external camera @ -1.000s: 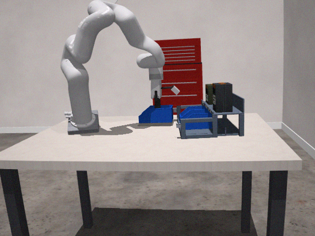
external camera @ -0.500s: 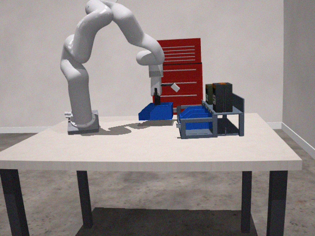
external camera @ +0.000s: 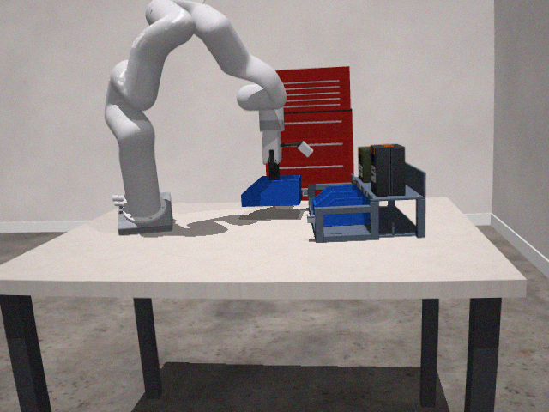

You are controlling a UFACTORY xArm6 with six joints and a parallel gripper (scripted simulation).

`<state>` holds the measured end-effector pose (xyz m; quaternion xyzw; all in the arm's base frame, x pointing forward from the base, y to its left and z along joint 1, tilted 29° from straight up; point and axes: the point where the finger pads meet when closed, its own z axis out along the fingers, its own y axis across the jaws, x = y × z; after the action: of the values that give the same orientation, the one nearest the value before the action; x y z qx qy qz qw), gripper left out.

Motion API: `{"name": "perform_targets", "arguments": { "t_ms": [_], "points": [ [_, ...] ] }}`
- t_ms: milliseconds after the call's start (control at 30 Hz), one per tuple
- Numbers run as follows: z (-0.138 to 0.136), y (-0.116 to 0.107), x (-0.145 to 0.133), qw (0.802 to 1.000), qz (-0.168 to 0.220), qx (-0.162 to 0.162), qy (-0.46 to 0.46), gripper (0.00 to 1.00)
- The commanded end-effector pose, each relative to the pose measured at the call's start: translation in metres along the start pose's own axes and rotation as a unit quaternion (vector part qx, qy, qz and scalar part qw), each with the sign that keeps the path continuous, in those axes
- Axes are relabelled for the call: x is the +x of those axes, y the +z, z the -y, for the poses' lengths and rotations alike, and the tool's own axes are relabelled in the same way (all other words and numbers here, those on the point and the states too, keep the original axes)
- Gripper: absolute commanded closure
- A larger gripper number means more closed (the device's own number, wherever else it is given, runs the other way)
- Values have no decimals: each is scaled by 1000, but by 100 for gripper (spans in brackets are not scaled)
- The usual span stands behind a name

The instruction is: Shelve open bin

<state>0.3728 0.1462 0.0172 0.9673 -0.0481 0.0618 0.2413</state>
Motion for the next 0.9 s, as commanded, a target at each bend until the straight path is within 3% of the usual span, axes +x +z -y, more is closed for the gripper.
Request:
{"name": "perform_targets", "arguments": {
  "t_ms": [0,867],
  "points": [
    [1,-2,1,1000,-2,1,0,100],
    [1,3,1,1000,-2,2,0,100]
  ]
}}
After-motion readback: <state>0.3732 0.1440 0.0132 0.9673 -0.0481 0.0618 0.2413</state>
